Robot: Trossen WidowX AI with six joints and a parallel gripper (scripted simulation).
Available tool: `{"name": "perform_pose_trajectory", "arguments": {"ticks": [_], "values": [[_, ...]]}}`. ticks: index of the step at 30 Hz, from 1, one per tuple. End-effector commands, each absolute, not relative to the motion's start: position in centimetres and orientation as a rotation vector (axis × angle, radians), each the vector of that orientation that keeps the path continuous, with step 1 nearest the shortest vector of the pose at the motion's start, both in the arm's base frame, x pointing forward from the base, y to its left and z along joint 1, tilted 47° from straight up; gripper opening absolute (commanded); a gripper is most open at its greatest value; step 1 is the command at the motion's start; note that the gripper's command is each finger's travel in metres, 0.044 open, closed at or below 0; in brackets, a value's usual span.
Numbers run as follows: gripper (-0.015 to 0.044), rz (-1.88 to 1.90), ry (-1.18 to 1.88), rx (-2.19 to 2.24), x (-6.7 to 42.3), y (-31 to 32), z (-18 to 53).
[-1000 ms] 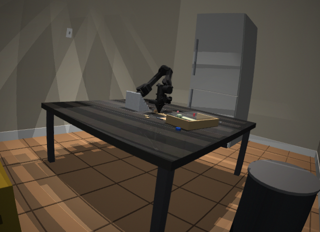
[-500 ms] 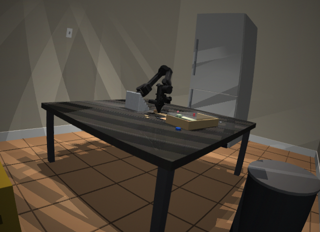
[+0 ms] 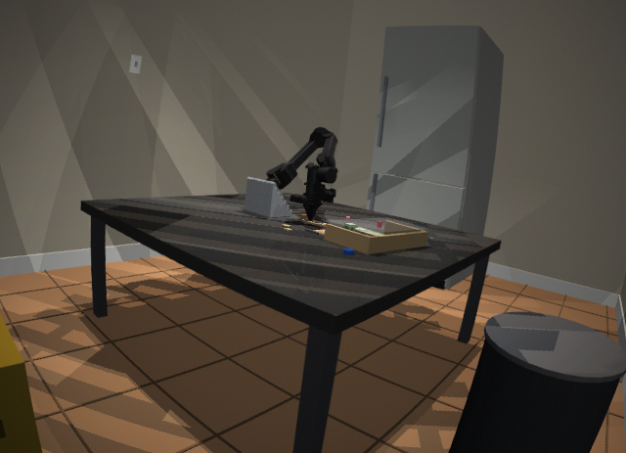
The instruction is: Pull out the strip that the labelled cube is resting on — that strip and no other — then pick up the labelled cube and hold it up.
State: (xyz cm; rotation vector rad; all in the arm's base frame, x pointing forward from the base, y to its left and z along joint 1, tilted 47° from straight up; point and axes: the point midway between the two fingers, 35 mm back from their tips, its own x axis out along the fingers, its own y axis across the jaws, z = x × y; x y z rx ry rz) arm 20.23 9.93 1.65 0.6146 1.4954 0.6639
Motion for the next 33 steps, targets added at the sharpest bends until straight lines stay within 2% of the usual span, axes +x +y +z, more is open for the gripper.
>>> {"name": "perform_pose_trajectory", "arguments": {"ticks": [1, 12, 18, 28, 29, 33], "values": [[0.0000, 0.668, 1.521, 0.615, 19.4, 10.1, 1.4], [0.0000, 0.666, 1.521, 0.613, 20.6, 6.9, 4.5], [0.0157, 0.502, 1.605, 0.779, 23.0, 7.1, 4.5], [0.0420, 0.502, 1.603, 0.778, 26.6, 7.0, 4.6], [0.0440, 0.503, 1.603, 0.778, 26.9, 7.0, 4.6], [0.0440, 0.503, 1.602, 0.778, 28.4, 6.9, 4.7]]}}
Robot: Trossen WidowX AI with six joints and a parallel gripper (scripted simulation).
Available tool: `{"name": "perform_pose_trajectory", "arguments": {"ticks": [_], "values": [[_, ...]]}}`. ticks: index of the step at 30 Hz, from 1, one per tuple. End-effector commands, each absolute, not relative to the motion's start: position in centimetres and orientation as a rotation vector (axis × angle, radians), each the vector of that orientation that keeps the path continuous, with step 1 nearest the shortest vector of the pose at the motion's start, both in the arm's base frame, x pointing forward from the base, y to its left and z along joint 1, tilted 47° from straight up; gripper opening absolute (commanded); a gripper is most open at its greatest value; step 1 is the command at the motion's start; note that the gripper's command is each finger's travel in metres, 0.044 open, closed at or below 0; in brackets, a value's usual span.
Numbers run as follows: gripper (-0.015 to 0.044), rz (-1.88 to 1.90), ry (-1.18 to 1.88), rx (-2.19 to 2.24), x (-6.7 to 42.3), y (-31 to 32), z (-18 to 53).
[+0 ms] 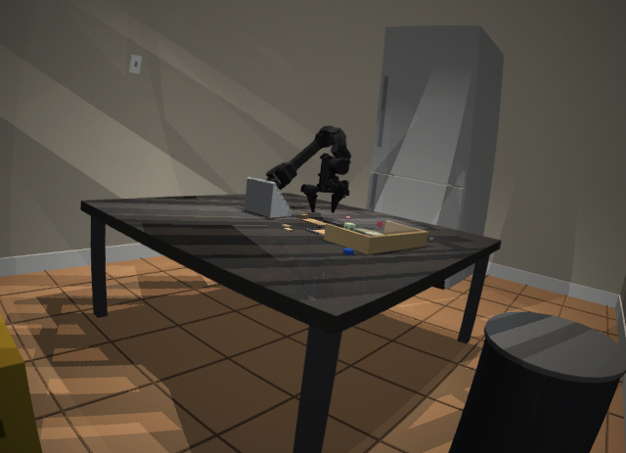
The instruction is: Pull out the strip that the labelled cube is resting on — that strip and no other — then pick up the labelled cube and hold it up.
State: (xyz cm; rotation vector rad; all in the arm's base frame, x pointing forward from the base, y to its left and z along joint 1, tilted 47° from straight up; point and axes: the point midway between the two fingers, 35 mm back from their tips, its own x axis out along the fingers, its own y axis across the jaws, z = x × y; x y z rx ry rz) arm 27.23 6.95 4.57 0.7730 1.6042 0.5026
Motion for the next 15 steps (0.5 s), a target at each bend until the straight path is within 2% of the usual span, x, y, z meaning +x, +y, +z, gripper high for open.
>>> {"name": "perform_pose_trajectory", "arguments": {"ticks": [1, 15], "values": [[0.0440, 0.503, 1.602, 0.778, 28.7, 6.9, 4.7], [0.0440, 0.504, 1.599, 0.776, 33.8, 6.7, 5.0]]}}
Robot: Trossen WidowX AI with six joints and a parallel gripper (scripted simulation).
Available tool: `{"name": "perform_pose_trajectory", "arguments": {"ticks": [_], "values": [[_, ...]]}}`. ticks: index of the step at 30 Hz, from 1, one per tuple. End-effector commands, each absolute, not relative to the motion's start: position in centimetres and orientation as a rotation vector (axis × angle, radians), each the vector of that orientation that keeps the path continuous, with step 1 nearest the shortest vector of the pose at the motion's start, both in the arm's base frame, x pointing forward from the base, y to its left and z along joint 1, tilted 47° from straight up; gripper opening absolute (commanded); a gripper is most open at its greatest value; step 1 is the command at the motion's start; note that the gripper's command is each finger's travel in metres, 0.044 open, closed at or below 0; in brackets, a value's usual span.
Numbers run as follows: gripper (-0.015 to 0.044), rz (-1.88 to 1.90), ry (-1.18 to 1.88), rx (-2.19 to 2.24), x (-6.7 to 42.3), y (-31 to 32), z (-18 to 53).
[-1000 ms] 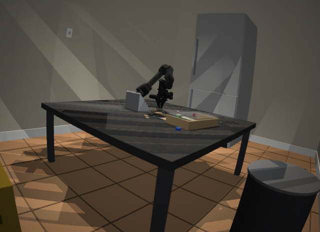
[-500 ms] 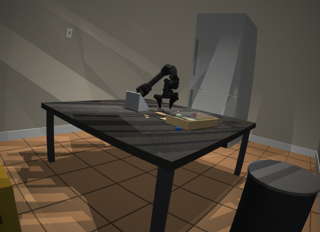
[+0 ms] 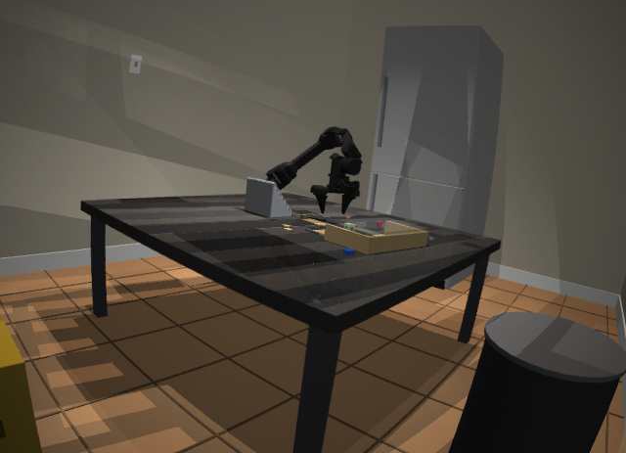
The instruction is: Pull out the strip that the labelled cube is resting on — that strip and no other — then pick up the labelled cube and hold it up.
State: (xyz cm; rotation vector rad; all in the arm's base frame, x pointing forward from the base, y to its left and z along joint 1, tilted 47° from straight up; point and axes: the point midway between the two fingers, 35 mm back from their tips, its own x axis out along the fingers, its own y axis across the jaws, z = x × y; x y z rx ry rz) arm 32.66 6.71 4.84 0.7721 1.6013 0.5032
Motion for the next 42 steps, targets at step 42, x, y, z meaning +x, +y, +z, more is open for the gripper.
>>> {"name": "perform_pose_trajectory", "arguments": {"ticks": [42], "values": [[0.0250, 0.506, 1.593, 0.775, 41.4, 8.7, 3.7]]}}
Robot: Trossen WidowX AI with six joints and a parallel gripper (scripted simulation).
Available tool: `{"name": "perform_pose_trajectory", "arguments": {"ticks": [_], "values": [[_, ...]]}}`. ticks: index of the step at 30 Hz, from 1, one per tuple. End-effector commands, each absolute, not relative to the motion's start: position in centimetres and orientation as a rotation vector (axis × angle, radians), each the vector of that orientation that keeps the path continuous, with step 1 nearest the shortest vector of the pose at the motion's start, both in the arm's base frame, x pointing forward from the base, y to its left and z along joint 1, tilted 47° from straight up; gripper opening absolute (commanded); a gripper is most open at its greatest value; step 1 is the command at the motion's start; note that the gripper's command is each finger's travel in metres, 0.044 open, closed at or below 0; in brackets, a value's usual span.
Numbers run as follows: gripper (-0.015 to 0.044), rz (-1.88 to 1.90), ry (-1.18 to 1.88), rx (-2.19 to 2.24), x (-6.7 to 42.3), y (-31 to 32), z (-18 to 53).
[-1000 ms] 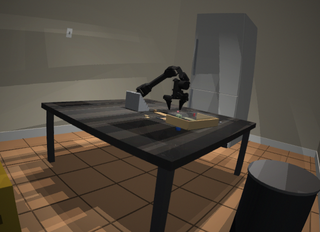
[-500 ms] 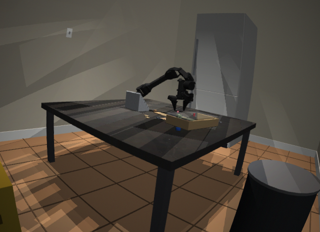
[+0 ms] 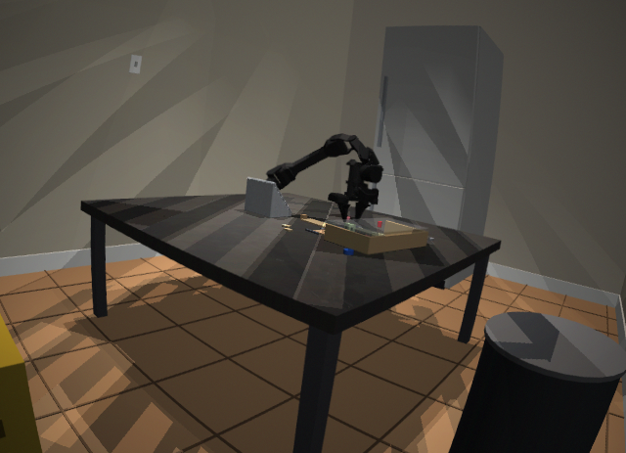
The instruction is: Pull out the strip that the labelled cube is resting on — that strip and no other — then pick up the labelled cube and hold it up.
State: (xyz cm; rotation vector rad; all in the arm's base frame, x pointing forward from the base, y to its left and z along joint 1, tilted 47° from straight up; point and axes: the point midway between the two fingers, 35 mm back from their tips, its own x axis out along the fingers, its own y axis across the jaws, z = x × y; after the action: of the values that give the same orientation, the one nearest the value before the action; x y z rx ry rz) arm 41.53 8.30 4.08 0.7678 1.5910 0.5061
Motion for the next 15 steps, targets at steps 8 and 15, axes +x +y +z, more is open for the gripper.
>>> {"name": "perform_pose_trajectory", "arguments": {"ticks": [8, 15], "values": [[0.0250, 0.507, 1.593, 0.776, 41.4, 9.6, 2.8], [0.0250, 0.508, 1.593, 0.776, 41.2, 10.4, 2.1]]}}
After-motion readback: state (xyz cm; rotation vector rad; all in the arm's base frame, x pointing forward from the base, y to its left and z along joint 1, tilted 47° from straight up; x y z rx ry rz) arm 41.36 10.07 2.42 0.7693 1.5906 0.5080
